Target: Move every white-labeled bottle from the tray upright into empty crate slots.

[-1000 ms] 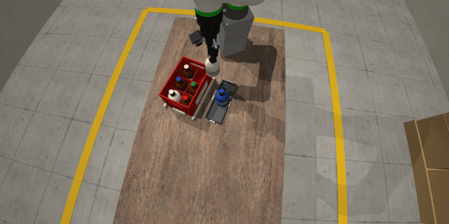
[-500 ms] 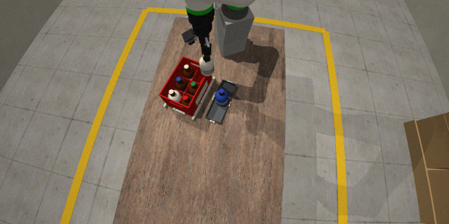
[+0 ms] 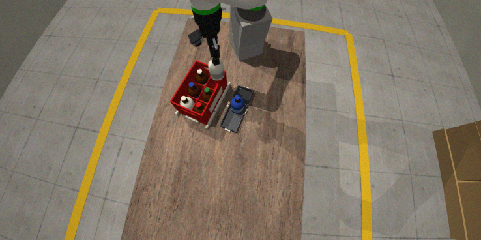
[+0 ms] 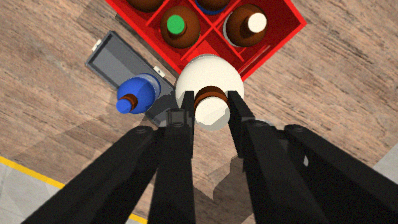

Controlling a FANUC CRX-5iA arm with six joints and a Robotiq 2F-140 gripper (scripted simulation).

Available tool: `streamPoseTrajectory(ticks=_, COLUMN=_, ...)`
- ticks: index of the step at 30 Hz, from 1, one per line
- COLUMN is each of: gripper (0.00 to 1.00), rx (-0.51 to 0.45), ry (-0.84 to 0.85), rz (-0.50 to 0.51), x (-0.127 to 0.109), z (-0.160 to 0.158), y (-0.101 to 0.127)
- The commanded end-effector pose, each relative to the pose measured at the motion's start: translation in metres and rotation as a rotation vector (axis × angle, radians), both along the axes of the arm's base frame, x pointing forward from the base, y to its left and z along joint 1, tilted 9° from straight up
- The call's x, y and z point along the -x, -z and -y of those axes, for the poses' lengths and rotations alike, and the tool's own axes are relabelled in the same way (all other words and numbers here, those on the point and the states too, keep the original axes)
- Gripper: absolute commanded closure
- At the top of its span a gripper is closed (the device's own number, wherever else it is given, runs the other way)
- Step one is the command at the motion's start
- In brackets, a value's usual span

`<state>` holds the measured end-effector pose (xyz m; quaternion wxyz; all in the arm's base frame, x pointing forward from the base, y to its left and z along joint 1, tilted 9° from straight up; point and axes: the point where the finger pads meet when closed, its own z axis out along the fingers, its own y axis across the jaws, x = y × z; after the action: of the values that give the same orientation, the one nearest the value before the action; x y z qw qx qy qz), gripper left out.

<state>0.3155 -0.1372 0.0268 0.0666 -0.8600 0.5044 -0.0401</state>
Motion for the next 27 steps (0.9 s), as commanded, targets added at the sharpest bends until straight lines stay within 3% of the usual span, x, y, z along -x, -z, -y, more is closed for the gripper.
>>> streamPoseTrajectory(ticks=1, gripper=0.9, rx=0.0, ry=0.0, rz=0.001, x=0.0, z=0.003, y=0.0)
streamPoseTrajectory(ticks=27, gripper=0.9, rx=0.0, ry=0.0, rz=0.001, x=0.002, z=0.021, y=0.001)
